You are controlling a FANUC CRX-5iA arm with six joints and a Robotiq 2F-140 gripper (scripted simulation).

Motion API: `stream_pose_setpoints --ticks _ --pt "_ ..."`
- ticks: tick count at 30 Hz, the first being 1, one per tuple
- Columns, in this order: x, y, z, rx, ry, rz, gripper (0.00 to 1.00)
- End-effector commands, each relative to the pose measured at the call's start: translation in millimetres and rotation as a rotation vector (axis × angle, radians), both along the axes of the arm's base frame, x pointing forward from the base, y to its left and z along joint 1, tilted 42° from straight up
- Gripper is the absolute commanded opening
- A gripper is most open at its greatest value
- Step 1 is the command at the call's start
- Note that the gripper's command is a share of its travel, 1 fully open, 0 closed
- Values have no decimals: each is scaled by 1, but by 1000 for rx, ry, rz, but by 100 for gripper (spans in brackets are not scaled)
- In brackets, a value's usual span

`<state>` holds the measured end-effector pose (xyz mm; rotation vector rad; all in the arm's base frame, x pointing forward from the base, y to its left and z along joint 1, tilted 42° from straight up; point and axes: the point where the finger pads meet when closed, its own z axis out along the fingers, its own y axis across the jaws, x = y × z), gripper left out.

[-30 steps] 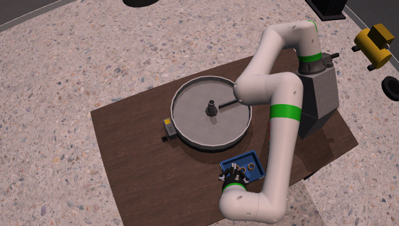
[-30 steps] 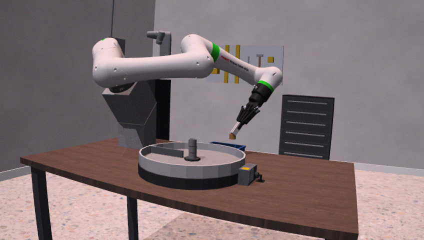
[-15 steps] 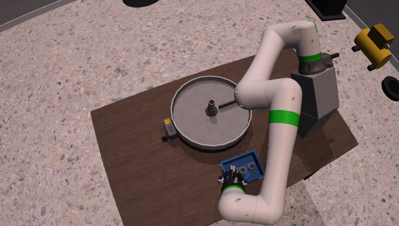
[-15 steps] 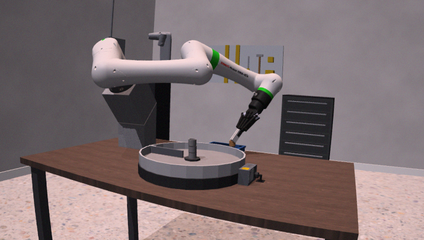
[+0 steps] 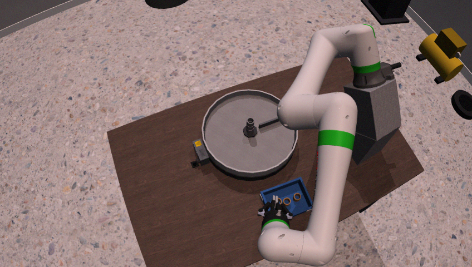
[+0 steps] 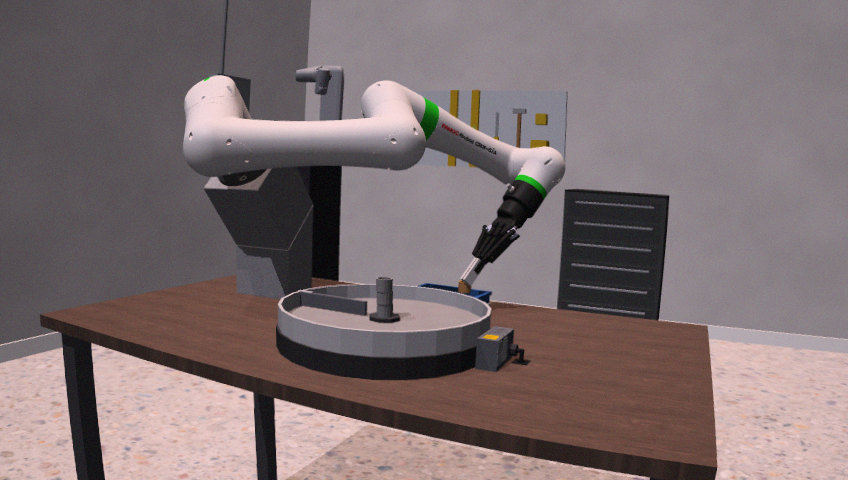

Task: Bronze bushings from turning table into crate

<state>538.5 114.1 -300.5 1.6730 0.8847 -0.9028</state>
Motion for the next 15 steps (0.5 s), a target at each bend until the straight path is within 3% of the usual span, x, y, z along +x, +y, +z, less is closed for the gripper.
stream_pose_setpoints --ticks 1,15 --pt "0 0 0 0 0 0 0" --pt "0 0 0 0 0 0 0"
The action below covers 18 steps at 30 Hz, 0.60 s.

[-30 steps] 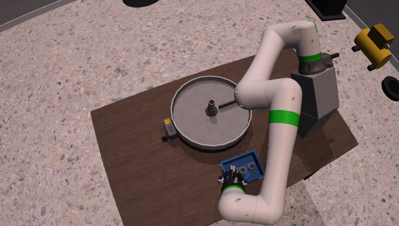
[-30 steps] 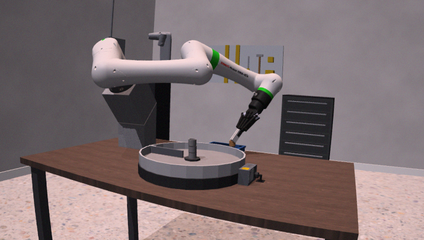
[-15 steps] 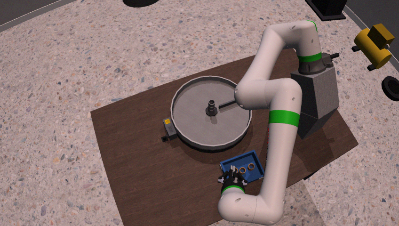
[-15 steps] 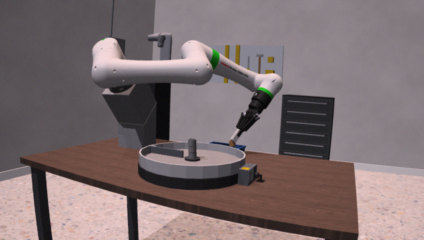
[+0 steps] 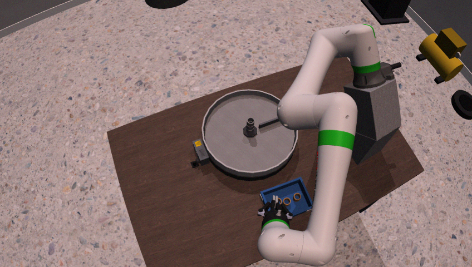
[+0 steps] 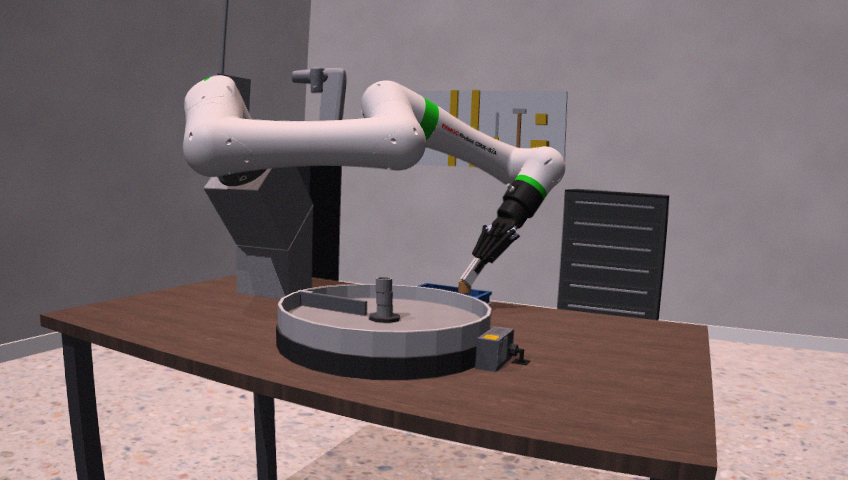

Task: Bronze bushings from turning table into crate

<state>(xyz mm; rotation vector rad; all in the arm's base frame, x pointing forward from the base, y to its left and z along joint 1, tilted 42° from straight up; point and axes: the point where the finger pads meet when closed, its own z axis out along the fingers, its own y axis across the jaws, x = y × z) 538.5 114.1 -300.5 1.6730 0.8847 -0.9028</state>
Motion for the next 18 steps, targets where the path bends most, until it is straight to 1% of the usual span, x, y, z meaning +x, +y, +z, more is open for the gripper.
stream_pose_setpoints --ticks 1,11,18 --pt "0 0 0 0 0 0 0" --pt "0 -1 -1 0 0 0 0" --pt "2 -6 -7 0 0 0 0"
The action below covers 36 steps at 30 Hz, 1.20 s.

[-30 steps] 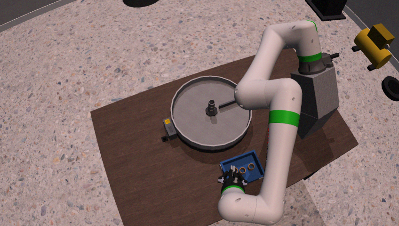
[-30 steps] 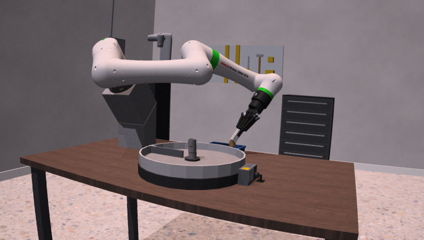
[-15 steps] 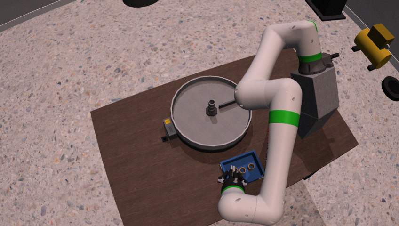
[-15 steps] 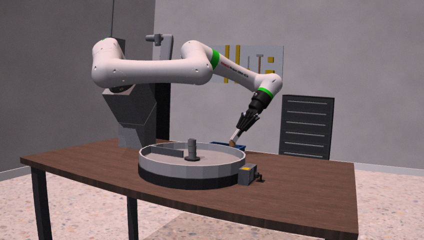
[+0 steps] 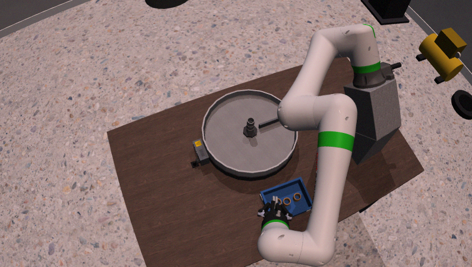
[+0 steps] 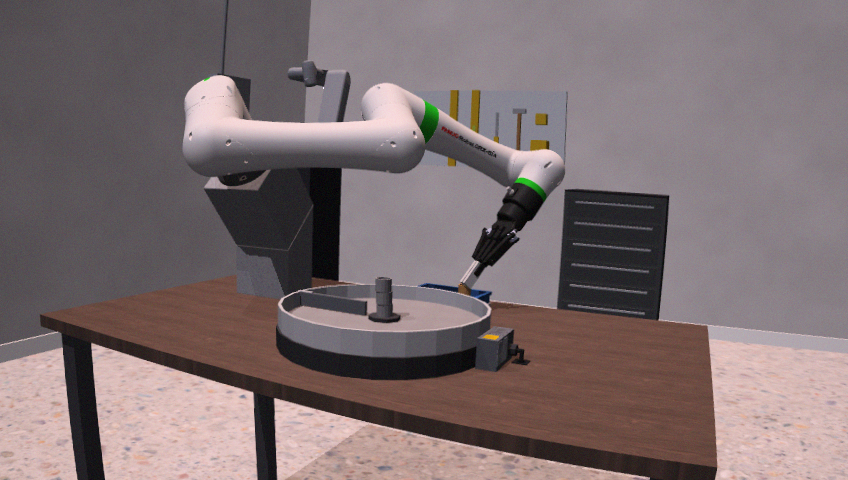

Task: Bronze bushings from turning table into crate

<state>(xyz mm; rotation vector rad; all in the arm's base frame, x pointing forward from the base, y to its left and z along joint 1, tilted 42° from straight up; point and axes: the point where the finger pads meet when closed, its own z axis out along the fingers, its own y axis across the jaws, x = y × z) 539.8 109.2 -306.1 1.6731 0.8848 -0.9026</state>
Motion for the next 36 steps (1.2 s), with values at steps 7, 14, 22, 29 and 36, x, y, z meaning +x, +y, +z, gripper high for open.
stream_pose_setpoints --ticks 7,14,22,29,36 --pt "2 -8 -9 0 0 0 0" --pt "4 -16 -19 0 0 0 0" --pt "5 -20 -23 0 0 0 0" --pt "6 -22 -25 0 0 0 0" --pt "6 -22 -26 0 0 0 0"
